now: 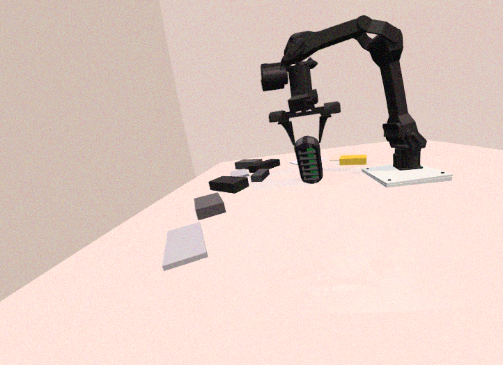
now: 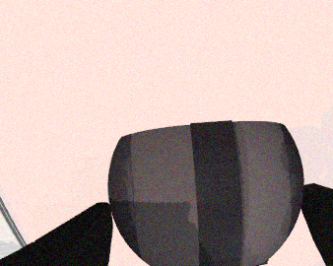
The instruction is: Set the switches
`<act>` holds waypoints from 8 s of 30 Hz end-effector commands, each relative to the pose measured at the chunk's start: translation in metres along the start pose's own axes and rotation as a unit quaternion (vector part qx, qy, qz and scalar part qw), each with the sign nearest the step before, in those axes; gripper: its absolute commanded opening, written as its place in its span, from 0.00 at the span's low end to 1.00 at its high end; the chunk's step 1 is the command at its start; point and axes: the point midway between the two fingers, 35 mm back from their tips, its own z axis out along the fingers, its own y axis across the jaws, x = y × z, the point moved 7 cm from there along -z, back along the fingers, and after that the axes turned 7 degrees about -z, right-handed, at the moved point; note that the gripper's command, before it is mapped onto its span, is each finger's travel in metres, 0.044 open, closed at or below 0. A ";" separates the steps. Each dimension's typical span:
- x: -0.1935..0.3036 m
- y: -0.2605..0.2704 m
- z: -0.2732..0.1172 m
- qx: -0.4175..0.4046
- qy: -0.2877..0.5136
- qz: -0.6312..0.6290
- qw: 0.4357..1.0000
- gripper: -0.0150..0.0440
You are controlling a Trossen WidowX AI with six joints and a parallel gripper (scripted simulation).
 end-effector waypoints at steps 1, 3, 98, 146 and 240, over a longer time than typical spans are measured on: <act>0.006 0.001 0.000 -0.002 0.003 0.000 1.000 0.82; 0.008 0.002 0.000 -0.002 0.004 0.000 1.000 0.82; 0.092 0.012 0.000 -0.002 0.007 0.000 1.000 0.83; 0.129 0.016 0.011 -0.003 0.008 0.000 1.000 0.83; 0.186 0.024 0.053 -0.003 0.011 0.000 1.000 0.83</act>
